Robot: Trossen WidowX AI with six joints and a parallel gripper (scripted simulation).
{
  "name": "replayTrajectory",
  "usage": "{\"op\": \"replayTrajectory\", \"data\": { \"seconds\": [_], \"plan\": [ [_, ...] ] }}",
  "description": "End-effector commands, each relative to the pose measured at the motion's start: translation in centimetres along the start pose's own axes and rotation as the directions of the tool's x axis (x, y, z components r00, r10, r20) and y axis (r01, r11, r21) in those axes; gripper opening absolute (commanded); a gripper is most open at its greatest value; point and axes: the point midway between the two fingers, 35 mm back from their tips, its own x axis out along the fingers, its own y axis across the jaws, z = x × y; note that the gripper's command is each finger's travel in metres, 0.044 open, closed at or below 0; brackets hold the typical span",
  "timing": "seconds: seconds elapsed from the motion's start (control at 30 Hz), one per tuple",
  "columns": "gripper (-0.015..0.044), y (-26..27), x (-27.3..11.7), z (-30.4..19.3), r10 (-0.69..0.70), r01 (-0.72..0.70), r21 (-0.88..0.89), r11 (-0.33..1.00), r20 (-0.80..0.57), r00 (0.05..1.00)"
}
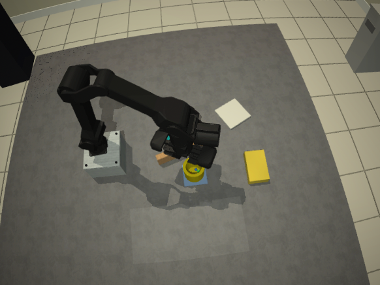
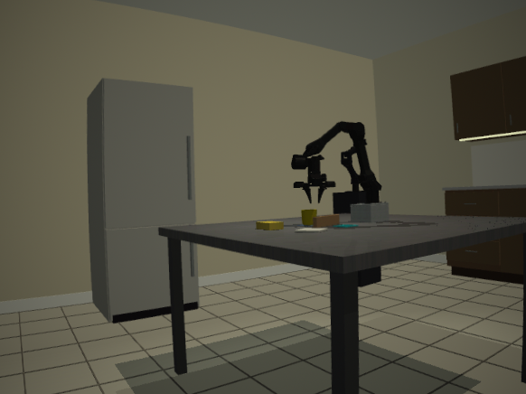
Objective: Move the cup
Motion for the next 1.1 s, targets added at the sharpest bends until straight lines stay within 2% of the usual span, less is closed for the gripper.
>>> {"op": "replayTrajectory", "data": {
  "seconds": [0.0,1.07],
  "plan": [
    [0.0167,0.1,0.4,-0.1,0.015,-0.015,-0.008,1.000,-0.009,1.000],
    [0.0167,0.2,5.5,-0.1,0.015,-0.015,-0.008,1.000,-0.009,1.000]
  ]
}}
